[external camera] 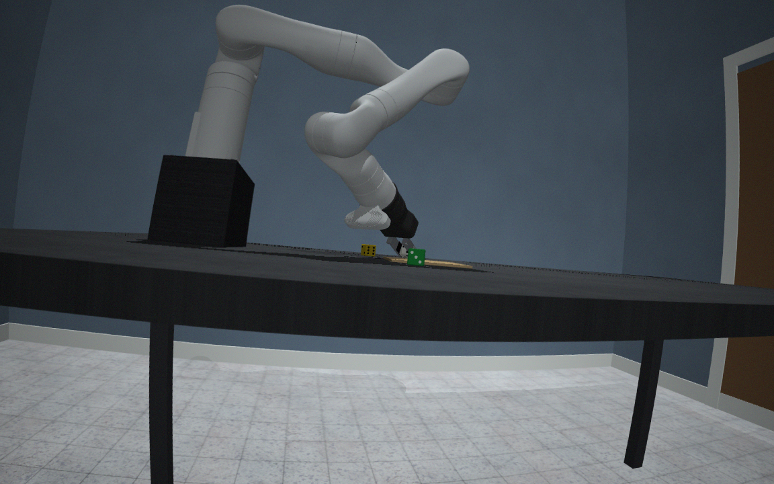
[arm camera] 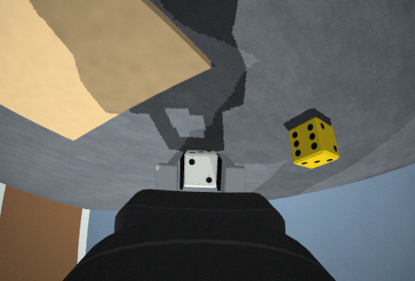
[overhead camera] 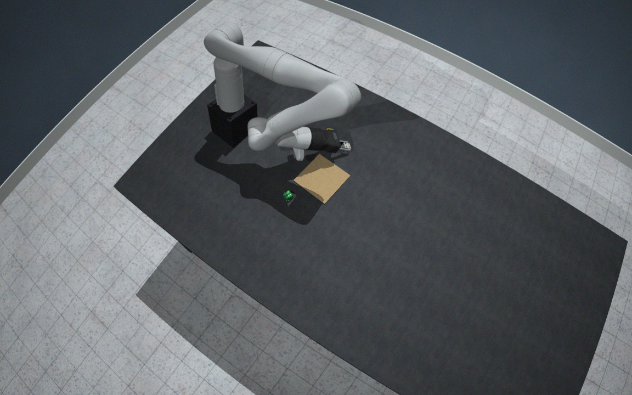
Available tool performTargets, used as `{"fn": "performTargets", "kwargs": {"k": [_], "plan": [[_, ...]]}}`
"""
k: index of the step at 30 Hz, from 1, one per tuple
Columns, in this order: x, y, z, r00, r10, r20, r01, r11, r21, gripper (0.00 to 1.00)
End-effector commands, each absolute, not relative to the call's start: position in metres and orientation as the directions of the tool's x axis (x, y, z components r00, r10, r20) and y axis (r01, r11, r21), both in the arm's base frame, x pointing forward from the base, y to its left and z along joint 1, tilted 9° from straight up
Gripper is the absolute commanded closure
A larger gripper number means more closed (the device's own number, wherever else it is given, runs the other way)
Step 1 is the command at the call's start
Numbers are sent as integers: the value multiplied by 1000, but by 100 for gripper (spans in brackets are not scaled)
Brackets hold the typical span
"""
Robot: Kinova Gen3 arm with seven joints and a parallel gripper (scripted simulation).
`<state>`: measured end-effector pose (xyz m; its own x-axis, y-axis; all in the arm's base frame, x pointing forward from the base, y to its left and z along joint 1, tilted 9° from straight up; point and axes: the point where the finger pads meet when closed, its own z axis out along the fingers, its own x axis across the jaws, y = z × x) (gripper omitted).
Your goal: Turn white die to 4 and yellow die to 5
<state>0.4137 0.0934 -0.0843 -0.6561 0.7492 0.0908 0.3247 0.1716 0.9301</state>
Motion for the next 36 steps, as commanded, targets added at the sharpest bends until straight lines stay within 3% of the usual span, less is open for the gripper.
{"fn": "performTargets", "kwargs": {"k": [1, 8, 12, 16, 17, 19, 23, 36], "plan": [[414, 93, -84, -656, 749, 90, 324, 171, 931, 51], [414, 93, -84, -656, 749, 90, 324, 171, 931, 51], [414, 93, -84, -656, 749, 90, 324, 171, 931, 39], [414, 93, -84, -656, 749, 90, 324, 171, 931, 39], [414, 93, -84, -656, 749, 90, 324, 171, 931, 33], [414, 93, -84, -656, 749, 90, 324, 171, 931, 33], [414, 93, -84, -656, 749, 90, 324, 171, 931, 21], [414, 93, -84, -656, 749, 90, 324, 171, 931, 21]]}}
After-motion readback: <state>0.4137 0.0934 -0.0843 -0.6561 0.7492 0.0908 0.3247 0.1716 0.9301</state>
